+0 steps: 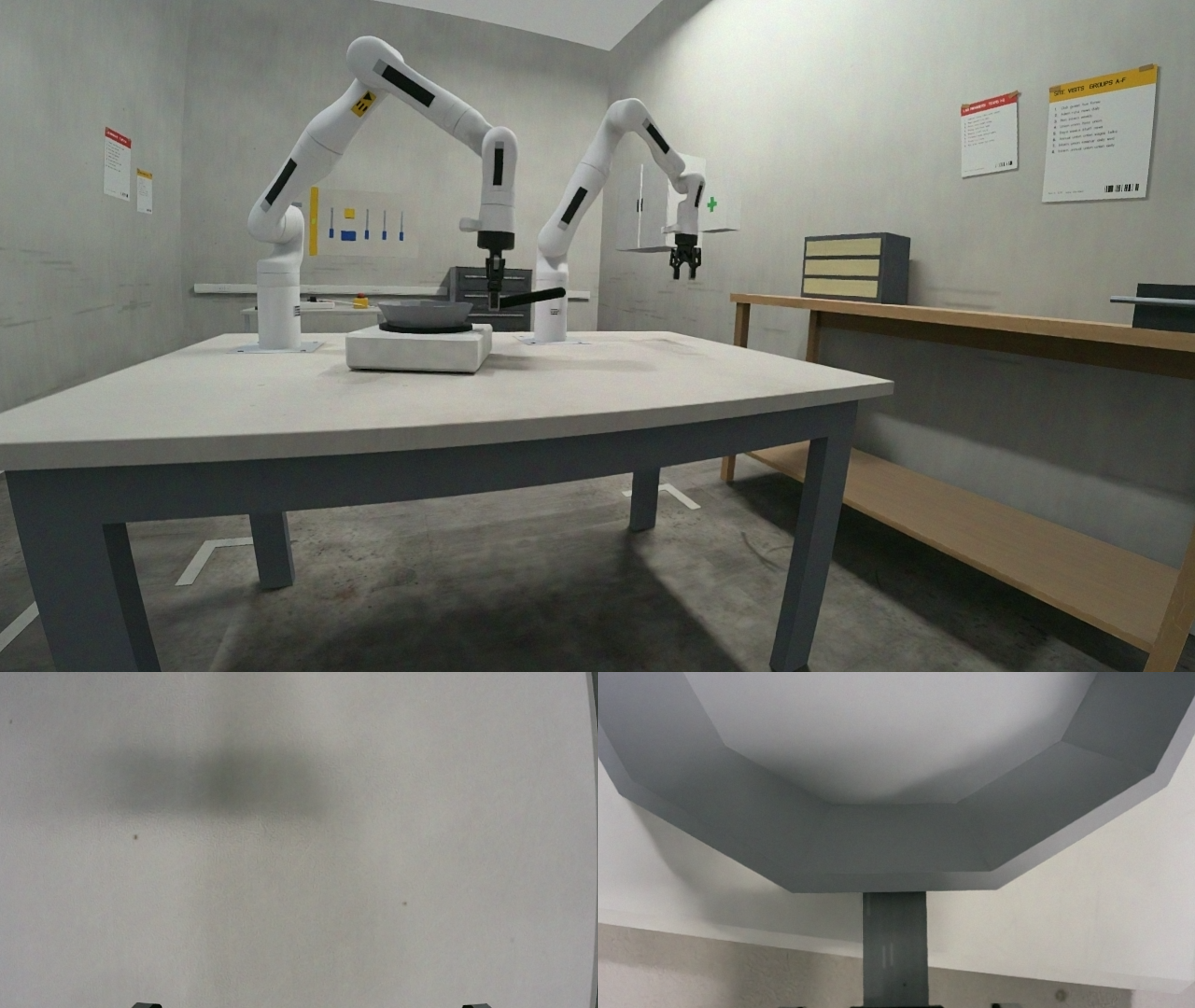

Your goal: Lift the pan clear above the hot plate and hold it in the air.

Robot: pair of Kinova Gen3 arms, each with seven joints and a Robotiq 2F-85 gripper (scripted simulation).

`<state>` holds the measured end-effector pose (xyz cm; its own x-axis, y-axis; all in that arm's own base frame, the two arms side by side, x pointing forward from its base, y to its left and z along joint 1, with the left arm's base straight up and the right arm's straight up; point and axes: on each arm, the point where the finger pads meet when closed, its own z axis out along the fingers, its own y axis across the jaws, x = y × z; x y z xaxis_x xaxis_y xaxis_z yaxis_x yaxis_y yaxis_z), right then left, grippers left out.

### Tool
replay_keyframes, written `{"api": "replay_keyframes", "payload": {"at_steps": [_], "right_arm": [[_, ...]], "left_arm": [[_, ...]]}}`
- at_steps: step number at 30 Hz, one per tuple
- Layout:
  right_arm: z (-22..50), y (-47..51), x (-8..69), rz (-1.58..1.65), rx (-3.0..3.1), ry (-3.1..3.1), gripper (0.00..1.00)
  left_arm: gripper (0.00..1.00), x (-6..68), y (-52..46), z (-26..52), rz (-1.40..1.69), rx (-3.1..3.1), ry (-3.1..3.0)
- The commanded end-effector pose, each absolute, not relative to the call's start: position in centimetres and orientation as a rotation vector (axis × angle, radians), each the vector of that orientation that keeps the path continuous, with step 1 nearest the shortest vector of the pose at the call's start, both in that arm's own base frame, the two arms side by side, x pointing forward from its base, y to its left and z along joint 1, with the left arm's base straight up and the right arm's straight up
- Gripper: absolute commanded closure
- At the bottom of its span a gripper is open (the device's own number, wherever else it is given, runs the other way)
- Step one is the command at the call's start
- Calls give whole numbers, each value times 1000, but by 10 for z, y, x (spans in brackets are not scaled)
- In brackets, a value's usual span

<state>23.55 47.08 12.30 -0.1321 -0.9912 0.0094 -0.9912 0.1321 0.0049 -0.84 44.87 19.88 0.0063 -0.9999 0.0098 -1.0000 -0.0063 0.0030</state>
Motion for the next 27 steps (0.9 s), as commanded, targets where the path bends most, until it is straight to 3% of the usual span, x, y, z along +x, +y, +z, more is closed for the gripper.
{"api": "replay_keyframes", "payload": {"at_steps": [1, 27], "right_arm": [[121, 472, 236, 6, 2058, -2367, 985], [133, 474, 237, 5, 2058, -2372, 985]], "left_arm": [[2, -8, 449, 200, 4, 2224, -2210], [2, -8, 449, 200, 4, 2224, -2210]]}}
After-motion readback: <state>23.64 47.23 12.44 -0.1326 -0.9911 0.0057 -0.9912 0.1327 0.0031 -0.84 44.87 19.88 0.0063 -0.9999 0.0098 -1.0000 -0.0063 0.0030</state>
